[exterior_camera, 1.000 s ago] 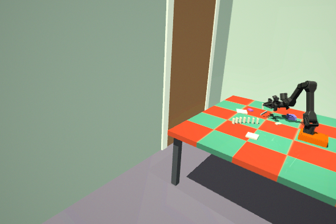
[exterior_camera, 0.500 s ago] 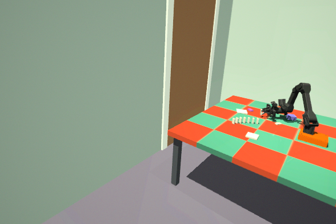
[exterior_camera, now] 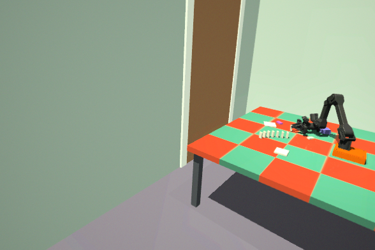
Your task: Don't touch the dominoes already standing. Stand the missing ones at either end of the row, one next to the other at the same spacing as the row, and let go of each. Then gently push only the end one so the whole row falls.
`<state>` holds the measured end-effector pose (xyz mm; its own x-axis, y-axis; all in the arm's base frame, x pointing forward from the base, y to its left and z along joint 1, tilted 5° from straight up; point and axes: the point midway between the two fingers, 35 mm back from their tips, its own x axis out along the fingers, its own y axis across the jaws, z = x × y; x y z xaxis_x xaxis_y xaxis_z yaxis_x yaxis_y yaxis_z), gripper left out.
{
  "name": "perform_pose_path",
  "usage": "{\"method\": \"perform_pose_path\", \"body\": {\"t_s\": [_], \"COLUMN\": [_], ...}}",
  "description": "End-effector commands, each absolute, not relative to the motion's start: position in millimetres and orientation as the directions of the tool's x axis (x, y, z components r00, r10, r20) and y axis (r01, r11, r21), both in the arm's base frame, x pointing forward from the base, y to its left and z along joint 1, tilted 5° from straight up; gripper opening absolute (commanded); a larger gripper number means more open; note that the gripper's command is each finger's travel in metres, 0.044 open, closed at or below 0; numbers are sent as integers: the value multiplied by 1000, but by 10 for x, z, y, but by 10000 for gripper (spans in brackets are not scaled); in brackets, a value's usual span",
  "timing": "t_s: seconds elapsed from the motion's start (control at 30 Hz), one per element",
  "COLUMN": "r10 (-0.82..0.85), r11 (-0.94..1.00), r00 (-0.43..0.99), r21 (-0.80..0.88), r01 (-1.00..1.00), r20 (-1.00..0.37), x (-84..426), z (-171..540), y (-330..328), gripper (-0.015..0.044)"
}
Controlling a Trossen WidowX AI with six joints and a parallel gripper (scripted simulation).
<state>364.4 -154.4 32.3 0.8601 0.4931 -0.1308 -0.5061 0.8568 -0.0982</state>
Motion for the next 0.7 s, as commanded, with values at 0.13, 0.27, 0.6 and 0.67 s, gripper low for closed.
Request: {"method": "perform_pose_path", "body": {"t_s": [0.13, 0.27, 0.6, 0.67], "r10": [492, 492, 492, 493], "r11": [857, 857, 857, 857], "r00": [861, 861, 860, 860], "r21": [-98, -98, -98, -99], "r01": [-505, -505, -506, -506], "r20": [-131, -131, -131, -130], "x": [3644, 3644, 3651, 3649], "z": [316, 316, 464, 676], "y": [-1542, -1542, -1535, -1515], "gripper": [212, 317, 440, 440]}}
